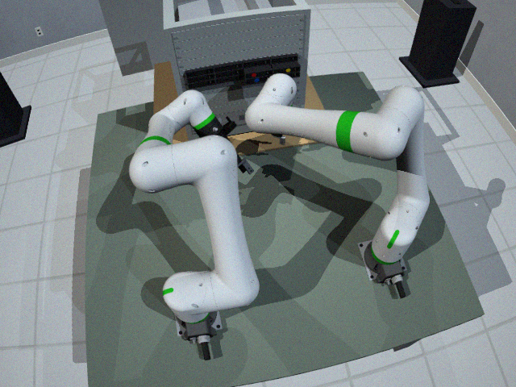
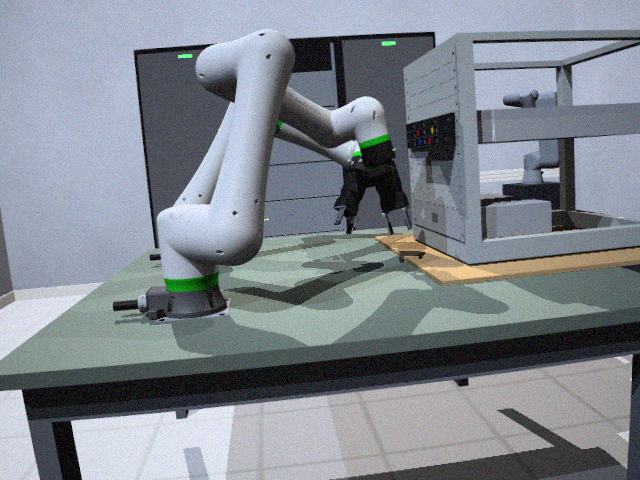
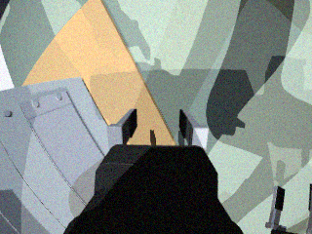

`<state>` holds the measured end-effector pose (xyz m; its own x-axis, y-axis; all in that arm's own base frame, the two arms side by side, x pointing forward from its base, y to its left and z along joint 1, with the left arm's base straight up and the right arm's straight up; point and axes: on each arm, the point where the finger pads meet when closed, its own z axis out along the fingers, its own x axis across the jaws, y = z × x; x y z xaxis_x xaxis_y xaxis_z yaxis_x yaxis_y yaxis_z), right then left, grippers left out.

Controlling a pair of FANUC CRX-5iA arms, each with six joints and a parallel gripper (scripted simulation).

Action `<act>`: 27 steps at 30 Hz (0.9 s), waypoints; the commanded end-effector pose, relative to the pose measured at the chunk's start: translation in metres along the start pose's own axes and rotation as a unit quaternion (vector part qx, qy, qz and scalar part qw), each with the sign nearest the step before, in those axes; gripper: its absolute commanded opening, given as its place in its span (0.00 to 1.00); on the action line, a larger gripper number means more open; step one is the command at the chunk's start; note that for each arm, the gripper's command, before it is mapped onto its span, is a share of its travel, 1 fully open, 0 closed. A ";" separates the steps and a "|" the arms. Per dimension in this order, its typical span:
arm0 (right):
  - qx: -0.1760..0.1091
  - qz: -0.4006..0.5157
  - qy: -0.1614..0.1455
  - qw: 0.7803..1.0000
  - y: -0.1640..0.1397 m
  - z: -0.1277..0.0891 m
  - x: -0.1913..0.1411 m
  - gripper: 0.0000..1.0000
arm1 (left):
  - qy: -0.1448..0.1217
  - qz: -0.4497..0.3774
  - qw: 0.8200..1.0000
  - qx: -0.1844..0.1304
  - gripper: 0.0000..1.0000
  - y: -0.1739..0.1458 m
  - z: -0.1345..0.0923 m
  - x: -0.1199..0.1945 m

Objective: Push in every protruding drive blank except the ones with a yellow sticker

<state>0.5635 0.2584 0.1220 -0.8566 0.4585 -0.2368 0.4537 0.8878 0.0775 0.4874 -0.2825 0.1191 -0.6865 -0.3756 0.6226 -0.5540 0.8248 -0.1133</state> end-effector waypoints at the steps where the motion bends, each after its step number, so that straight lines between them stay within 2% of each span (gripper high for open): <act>1: 0.000 0.003 -0.001 1.000 -0.001 -0.001 -0.003 1.00 | -0.001 0.000 1.000 0.001 1.00 -0.001 -0.001 0.000; 6: 0.004 0.023 -0.001 1.000 -0.014 -0.001 -0.016 1.00 | -0.001 0.000 1.000 0.001 1.00 -0.001 -0.001 0.000; 11: 0.014 0.070 0.000 0.997 -0.046 -0.002 -0.047 1.00 | -0.001 0.000 1.000 0.001 1.00 -0.001 -0.001 0.000; 13: 0.014 0.070 0.000 0.997 -0.046 -0.002 -0.047 1.00 | -0.001 0.000 1.000 0.001 1.00 -0.001 -0.001 0.000; 17: 0.027 0.130 0.000 0.991 -0.090 -0.005 -0.083 1.00 | -0.001 0.000 1.000 0.001 1.00 -0.001 -0.001 0.000; 20: 0.039 0.187 0.001 0.982 -0.135 -0.008 -0.113 1.00 | -0.001 0.000 1.000 0.001 1.00 -0.001 -0.001 0.000; 27: 0.065 0.323 0.002 0.944 -0.236 -0.020 -0.160 1.00 | -0.001 0.000 1.000 0.001 1.00 -0.001 -0.001 0.000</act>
<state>0.5904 0.0299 0.1520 -0.4994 0.8452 -0.1902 0.8496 0.5208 0.0836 0.4874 -0.2825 0.1191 -0.6865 -0.3756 0.6226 -0.5540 0.8248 -0.1133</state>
